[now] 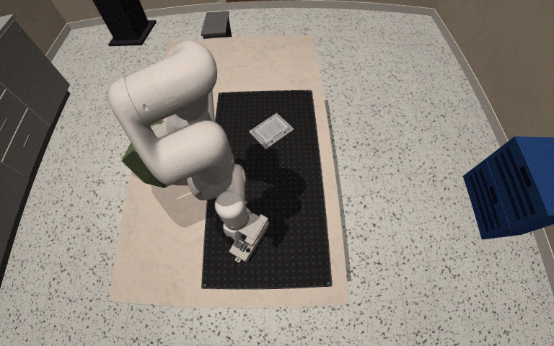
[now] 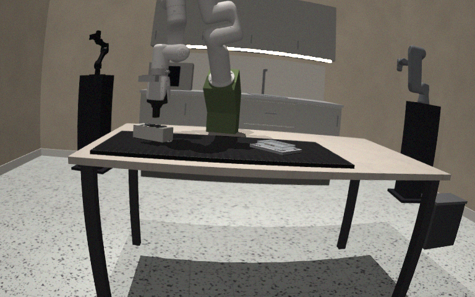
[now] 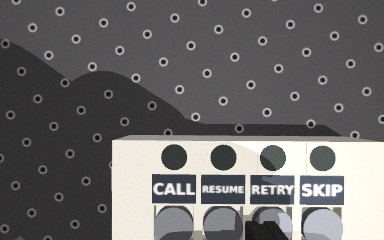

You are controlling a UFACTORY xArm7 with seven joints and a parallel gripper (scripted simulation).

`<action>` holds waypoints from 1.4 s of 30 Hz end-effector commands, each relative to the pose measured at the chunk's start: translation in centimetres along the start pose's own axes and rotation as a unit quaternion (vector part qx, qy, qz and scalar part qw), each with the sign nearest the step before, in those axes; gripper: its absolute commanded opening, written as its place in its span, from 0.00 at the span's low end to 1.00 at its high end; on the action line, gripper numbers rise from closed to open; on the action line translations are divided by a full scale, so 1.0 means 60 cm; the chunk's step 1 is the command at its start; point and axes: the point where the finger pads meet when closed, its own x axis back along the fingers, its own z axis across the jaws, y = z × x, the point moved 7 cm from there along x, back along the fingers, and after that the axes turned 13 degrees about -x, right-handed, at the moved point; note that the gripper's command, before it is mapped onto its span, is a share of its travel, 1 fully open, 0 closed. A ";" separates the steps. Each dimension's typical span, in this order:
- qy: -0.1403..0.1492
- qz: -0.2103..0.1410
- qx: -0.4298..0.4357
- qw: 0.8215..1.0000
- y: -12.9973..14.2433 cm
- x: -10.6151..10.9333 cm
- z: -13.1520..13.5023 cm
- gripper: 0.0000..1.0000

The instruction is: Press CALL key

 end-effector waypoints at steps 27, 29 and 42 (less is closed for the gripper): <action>0.000 0.001 0.000 1.000 0.020 0.050 -0.072 0.00; 0.000 0.001 0.000 1.000 0.020 0.050 -0.072 0.00; 0.000 0.001 0.000 1.000 0.020 0.050 -0.072 0.00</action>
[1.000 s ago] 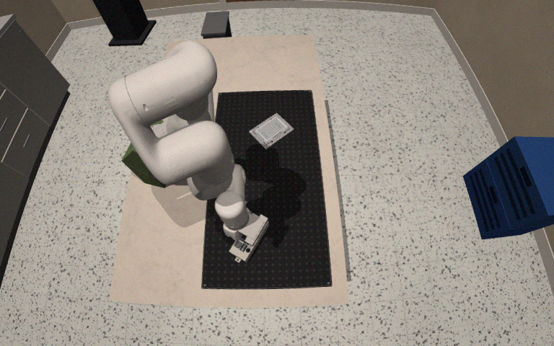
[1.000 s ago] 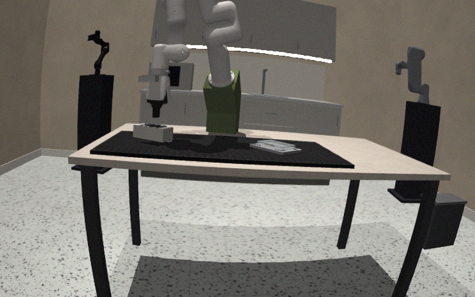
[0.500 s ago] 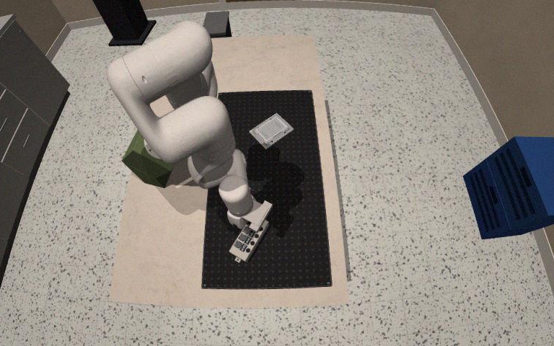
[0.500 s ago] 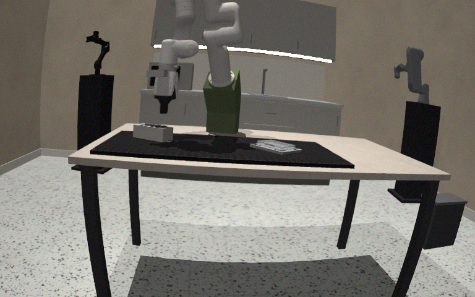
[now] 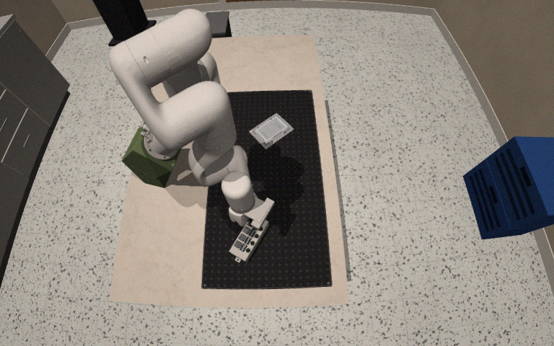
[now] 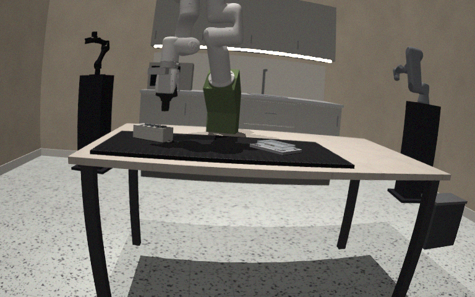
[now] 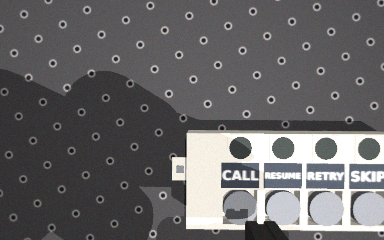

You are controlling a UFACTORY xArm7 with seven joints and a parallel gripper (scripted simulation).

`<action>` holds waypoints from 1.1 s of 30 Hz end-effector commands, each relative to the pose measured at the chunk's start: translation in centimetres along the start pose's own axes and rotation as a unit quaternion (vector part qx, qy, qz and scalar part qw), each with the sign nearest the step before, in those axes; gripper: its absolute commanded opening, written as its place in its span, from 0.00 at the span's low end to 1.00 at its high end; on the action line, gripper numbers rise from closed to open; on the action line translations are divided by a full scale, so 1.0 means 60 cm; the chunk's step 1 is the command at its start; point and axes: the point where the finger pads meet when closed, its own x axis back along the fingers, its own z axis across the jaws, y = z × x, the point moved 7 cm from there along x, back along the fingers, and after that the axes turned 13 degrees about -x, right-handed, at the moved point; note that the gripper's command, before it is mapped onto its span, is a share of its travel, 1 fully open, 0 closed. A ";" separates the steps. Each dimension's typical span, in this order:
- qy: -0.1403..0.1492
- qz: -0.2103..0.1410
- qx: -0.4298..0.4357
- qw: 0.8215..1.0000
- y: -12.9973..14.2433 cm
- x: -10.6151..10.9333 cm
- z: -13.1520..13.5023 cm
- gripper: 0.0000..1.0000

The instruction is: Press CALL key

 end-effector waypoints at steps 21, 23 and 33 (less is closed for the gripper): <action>0.001 0.000 0.000 1.000 -0.001 -0.043 0.000 0.00; 0.001 0.000 0.000 1.000 -0.001 -0.049 0.000 0.00; 0.001 0.000 0.000 1.000 -0.001 -0.057 0.000 0.00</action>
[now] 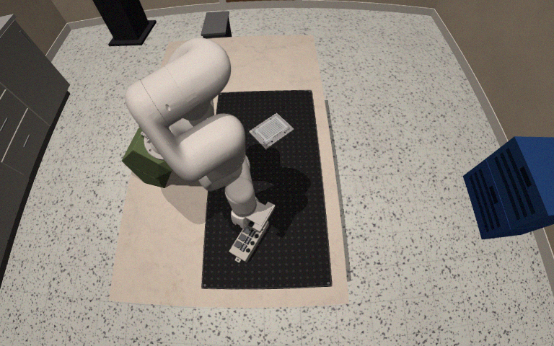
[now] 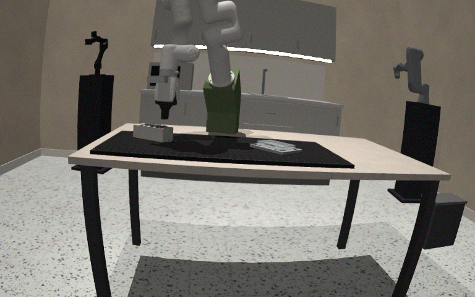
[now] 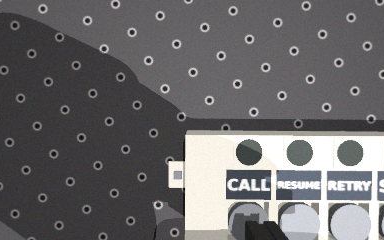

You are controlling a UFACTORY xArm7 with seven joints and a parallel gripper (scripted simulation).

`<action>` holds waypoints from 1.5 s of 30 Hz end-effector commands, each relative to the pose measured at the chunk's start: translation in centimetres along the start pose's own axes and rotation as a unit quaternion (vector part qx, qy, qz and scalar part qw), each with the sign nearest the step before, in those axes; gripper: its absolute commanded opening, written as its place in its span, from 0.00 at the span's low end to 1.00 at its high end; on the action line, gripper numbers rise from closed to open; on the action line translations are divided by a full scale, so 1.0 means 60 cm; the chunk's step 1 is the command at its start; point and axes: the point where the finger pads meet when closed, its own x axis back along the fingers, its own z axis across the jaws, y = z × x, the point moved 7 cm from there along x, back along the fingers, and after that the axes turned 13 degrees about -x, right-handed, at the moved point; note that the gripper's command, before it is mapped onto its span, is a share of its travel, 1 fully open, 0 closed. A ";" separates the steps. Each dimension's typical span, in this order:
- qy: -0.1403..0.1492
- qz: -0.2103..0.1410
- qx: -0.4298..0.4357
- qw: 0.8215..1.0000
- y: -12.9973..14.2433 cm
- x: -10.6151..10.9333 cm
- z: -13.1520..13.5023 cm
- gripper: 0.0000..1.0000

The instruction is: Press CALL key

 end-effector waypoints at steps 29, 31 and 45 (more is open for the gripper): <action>-0.002 0.004 0.000 1.000 0.000 -0.021 0.001 0.00; -0.002 0.004 0.000 1.000 0.000 -0.023 0.001 0.00; -0.002 0.004 0.000 1.000 0.000 -0.036 0.001 0.00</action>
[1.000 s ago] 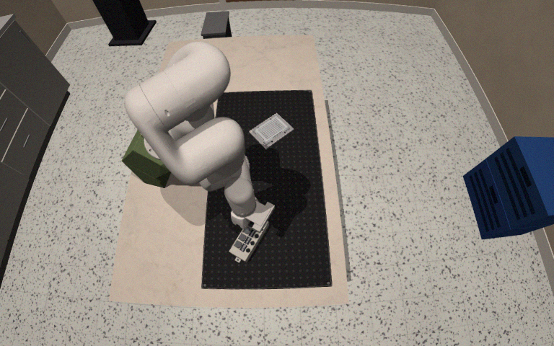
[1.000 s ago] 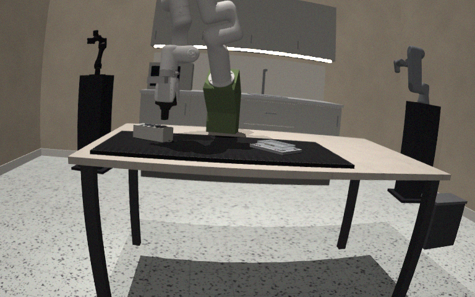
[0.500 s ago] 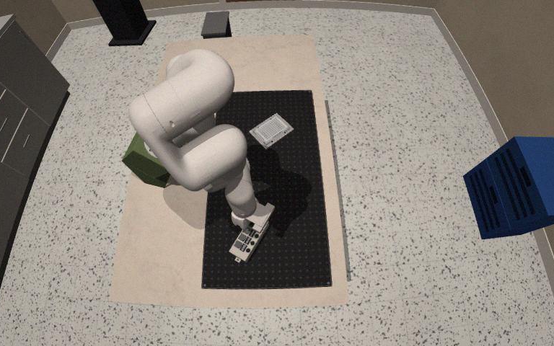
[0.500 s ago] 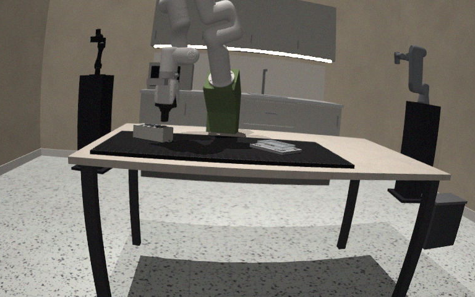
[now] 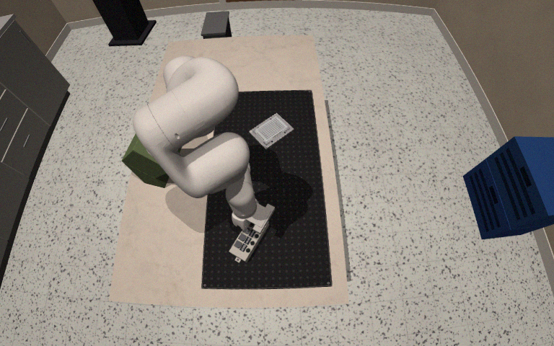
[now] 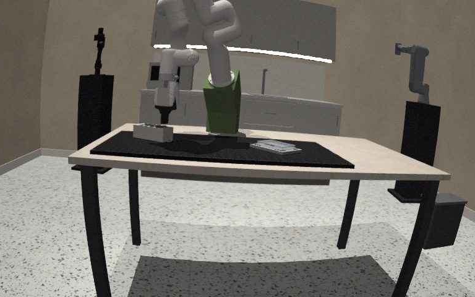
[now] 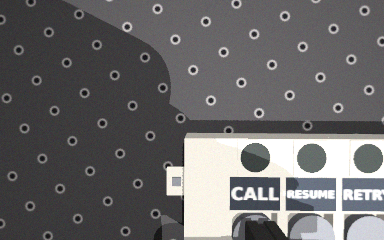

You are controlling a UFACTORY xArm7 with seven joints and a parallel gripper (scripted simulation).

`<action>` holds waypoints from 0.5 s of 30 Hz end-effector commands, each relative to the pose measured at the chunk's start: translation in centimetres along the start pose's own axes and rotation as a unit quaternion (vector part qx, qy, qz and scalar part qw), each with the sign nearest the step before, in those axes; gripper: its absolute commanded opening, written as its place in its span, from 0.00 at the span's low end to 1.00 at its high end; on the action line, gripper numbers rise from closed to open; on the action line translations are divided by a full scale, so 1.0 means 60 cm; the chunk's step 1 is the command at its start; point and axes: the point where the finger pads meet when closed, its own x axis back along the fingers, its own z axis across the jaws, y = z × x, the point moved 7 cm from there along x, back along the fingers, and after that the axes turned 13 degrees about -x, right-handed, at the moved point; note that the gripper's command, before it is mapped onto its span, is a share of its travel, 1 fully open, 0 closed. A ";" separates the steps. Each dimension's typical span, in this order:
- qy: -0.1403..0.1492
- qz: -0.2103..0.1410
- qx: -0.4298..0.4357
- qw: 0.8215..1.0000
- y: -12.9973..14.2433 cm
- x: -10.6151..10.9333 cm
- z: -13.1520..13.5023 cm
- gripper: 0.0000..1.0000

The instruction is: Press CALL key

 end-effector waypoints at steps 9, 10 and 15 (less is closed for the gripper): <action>0.000 0.001 0.000 1.000 0.000 -0.014 0.000 0.00; 0.000 0.001 0.000 1.000 0.000 -0.014 0.000 0.00; 0.000 0.001 0.000 1.000 0.000 -0.018 0.000 0.00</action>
